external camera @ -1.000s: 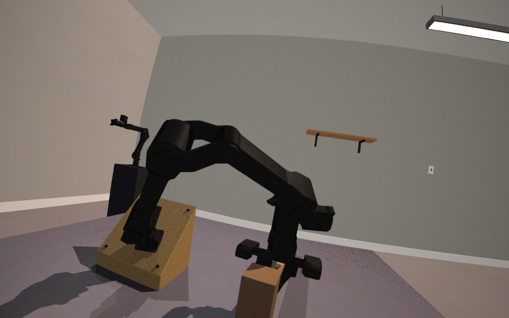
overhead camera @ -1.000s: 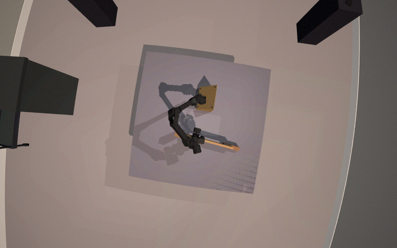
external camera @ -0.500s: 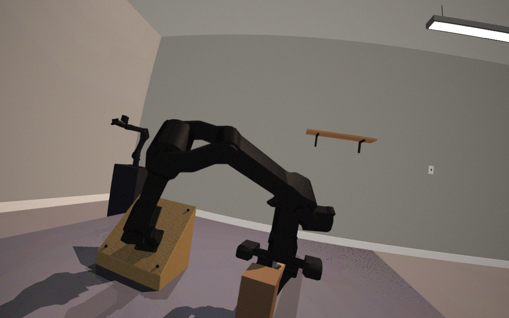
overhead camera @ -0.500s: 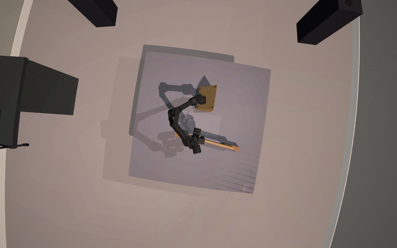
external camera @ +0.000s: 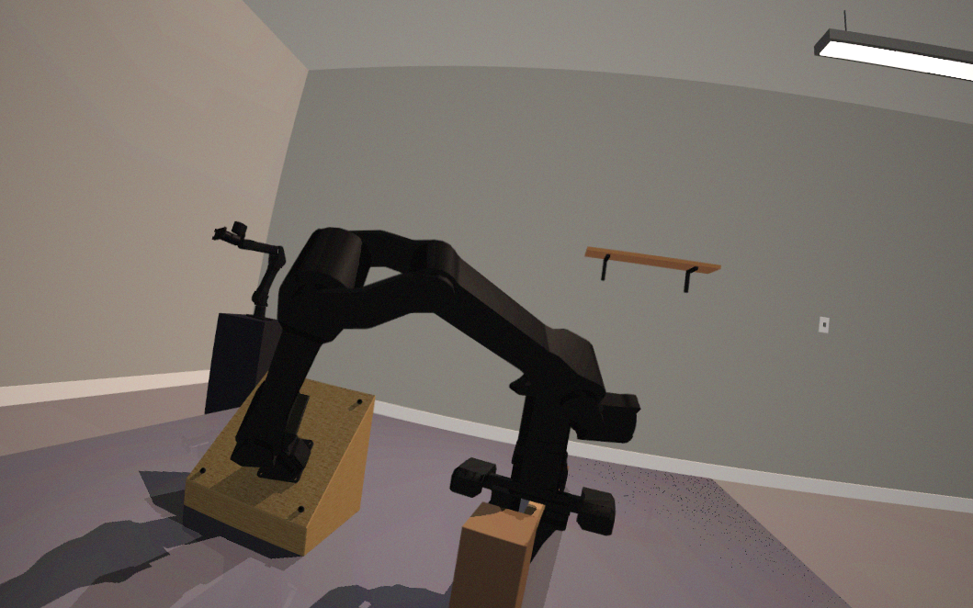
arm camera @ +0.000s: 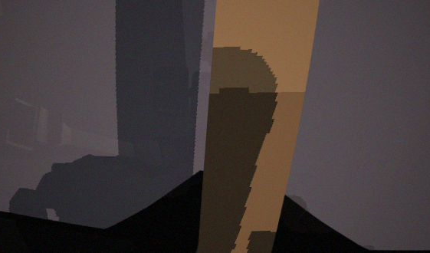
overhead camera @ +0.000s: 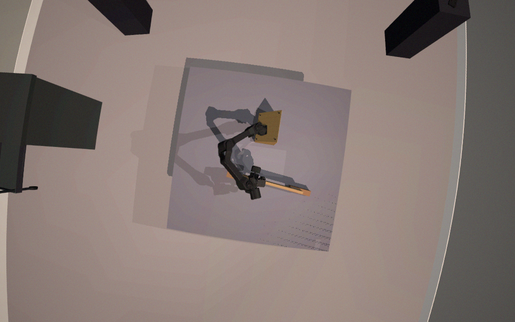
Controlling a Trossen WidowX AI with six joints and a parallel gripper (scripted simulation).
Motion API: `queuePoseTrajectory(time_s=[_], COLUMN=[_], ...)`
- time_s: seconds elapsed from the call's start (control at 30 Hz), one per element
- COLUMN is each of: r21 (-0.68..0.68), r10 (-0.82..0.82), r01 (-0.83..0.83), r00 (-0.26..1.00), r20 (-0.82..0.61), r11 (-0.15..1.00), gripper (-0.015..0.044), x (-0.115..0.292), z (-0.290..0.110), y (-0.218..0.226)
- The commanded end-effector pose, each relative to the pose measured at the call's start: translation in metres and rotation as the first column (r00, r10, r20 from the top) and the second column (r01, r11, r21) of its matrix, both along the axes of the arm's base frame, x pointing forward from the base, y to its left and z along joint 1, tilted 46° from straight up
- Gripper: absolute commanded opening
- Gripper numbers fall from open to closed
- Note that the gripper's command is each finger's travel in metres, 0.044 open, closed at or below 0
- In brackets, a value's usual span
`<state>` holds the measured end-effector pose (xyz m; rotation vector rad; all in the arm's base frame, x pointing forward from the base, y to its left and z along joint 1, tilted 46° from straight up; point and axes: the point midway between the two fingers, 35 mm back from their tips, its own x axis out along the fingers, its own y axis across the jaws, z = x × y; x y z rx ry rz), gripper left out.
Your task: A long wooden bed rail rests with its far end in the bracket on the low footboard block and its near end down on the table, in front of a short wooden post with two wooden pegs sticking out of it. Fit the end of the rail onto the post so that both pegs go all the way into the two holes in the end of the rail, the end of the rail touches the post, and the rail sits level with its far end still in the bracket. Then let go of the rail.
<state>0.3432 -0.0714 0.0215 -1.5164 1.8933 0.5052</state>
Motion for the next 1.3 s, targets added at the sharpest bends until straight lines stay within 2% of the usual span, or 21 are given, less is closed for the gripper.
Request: queuePoseTrajectory(time_s=[0.0,1.27], r21=[0.007,0.007], r10=[0.007,0.007], r01=[-0.007,-0.007], r00=[1.0,1.0], r20=[0.008,0.008], r11=[1.0,1.0], gripper=[0.0,0.0], x=[0.0007,-0.0004], z=[0.0028,-0.0001], y=[0.0046,0.0023])
